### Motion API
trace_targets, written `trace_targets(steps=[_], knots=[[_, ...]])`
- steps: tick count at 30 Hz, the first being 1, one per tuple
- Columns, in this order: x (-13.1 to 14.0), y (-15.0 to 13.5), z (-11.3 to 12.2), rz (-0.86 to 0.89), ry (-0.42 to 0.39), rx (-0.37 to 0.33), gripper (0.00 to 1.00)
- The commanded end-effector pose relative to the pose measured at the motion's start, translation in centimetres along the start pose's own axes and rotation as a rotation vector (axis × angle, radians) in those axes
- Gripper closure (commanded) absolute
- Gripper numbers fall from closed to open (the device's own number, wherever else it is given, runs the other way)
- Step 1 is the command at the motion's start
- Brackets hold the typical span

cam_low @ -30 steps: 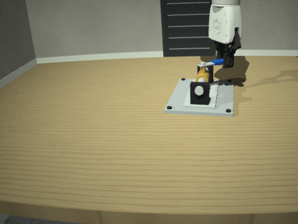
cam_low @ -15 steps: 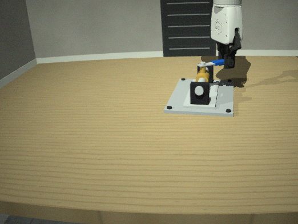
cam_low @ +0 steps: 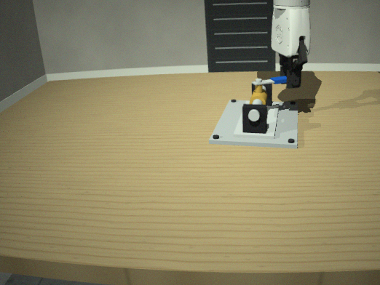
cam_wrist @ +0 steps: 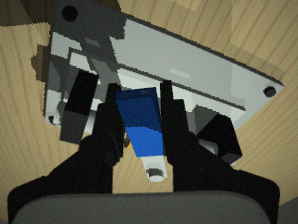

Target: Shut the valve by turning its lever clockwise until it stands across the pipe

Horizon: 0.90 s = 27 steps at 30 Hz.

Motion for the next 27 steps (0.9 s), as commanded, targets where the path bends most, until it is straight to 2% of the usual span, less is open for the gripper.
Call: trace_targets(steps=[1, 27], knots=[[0.04, 0.91, 0.08, -0.043, 0.000, 0.011, 1.00], [0.20, 1.91, 0.09, -0.173, 0.000, 0.011, 1.00]])
Point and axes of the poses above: the point where the finger pads meet when closed, its own z axis back along the fingers, its own y axis across the jaws, x = y × z, the point moved 1 cm from there along z, back along the fingers, and after that the axes turned 3 degrees about z, right-handed, at the moved point
